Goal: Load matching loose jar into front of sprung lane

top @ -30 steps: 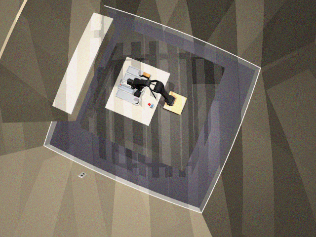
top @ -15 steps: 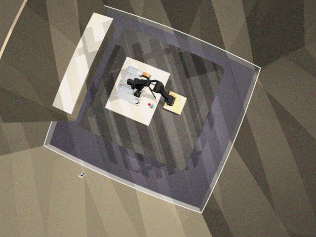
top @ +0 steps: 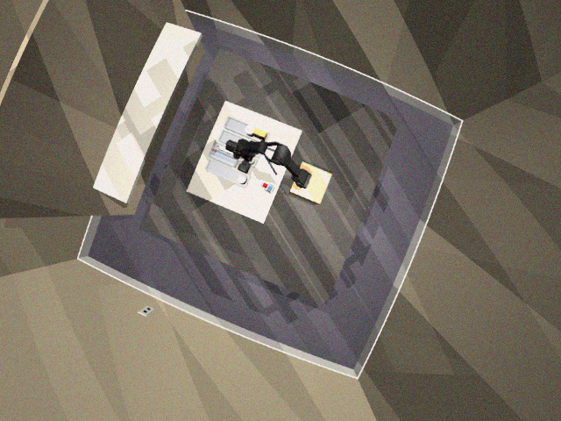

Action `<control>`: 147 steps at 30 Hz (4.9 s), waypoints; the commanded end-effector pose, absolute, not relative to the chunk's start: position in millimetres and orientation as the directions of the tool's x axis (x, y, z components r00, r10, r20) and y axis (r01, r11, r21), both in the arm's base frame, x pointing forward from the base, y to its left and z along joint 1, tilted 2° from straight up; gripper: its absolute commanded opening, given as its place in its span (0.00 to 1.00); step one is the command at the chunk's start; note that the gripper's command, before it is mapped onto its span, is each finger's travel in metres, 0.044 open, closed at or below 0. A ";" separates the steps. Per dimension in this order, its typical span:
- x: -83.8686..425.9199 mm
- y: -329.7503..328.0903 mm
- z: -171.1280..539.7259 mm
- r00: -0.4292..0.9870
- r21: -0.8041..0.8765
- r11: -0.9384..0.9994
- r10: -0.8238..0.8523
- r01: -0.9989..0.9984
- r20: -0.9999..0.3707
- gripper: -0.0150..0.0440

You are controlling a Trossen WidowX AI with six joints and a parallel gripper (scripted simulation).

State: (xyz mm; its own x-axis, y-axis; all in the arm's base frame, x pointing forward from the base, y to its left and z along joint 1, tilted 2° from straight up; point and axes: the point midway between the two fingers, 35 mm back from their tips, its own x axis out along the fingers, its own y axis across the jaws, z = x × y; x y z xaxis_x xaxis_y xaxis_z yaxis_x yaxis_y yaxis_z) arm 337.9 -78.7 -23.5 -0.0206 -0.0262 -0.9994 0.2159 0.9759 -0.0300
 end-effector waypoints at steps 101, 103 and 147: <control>328.0 -76.8 -33.2 0.008 -0.032 0.976 -0.034 0.214 -0.999 0.25; 328.0 -76.8 -33.2 0.008 -0.032 0.976 -0.034 0.214 -0.999 0.25; 286.1 -66.8 -12.2 0.004 -0.032 0.976 -0.033 0.214 -0.999 0.76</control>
State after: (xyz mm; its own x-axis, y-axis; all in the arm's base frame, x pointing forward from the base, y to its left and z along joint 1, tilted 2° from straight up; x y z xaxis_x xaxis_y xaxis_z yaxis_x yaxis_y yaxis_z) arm 295.3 -68.7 -11.2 0.0082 -0.0327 -0.9994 0.2133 0.9765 -0.0302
